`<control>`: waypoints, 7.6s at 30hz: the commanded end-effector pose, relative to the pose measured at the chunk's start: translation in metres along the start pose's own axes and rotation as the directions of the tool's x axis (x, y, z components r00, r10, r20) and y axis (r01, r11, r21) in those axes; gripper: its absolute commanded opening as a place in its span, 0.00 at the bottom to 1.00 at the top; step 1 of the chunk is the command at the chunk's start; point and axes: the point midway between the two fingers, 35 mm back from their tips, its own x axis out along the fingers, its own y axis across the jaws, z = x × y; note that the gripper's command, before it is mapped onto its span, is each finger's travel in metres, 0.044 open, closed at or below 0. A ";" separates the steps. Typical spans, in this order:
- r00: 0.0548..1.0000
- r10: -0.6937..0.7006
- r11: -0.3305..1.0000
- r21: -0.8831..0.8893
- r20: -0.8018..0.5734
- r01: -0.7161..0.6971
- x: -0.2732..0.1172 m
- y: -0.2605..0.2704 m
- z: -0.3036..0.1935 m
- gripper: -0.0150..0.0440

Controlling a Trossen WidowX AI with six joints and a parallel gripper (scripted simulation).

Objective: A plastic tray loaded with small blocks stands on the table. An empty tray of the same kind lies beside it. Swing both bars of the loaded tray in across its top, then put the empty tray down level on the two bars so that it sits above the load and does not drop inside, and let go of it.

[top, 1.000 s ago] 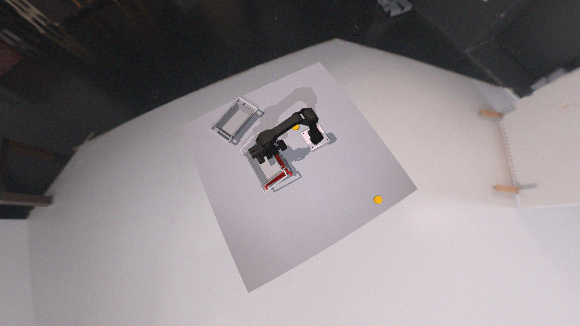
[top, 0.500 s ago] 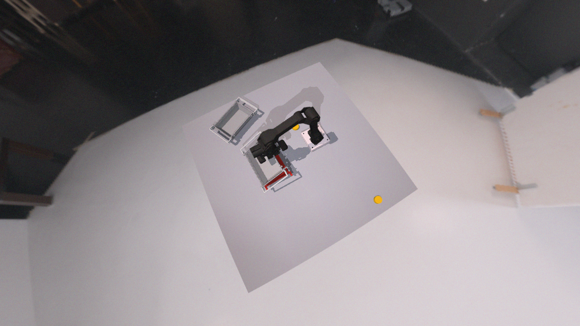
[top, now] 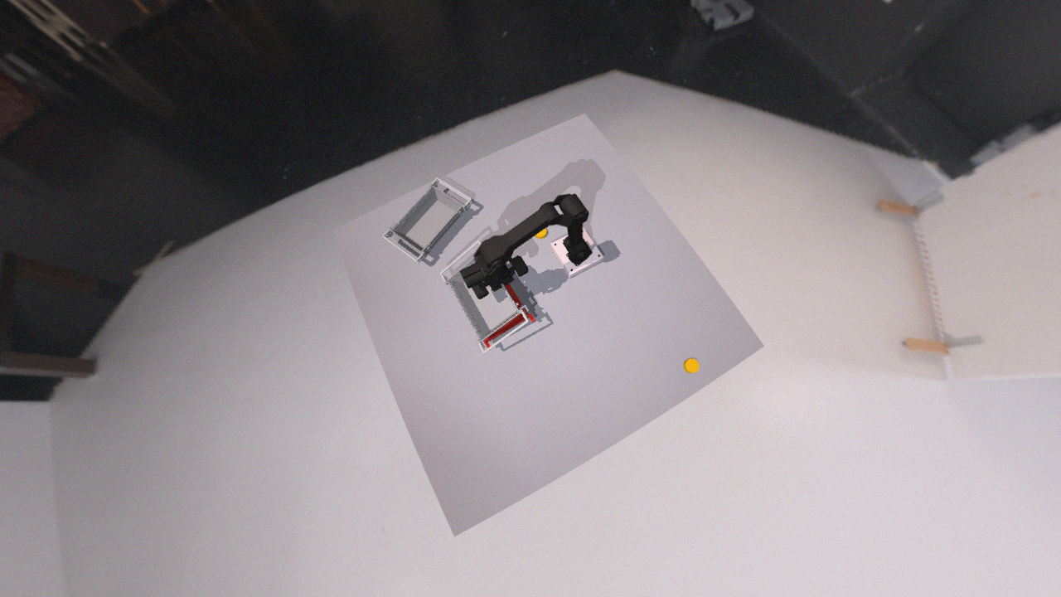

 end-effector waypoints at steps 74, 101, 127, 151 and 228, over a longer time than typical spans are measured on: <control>1.000 -0.017 1.000 0.004 0.002 0.017 0.017 -0.012 0.000 0.25; 1.000 -0.017 1.000 0.004 0.002 0.017 0.025 -0.016 0.001 0.25; 1.000 -0.017 1.000 0.004 0.002 0.017 0.025 -0.016 0.001 0.25; 1.000 -0.017 1.000 0.004 0.002 0.017 0.025 -0.016 0.001 0.25; 1.000 0.006 1.000 0.003 0.001 -0.006 0.031 -0.015 0.000 0.25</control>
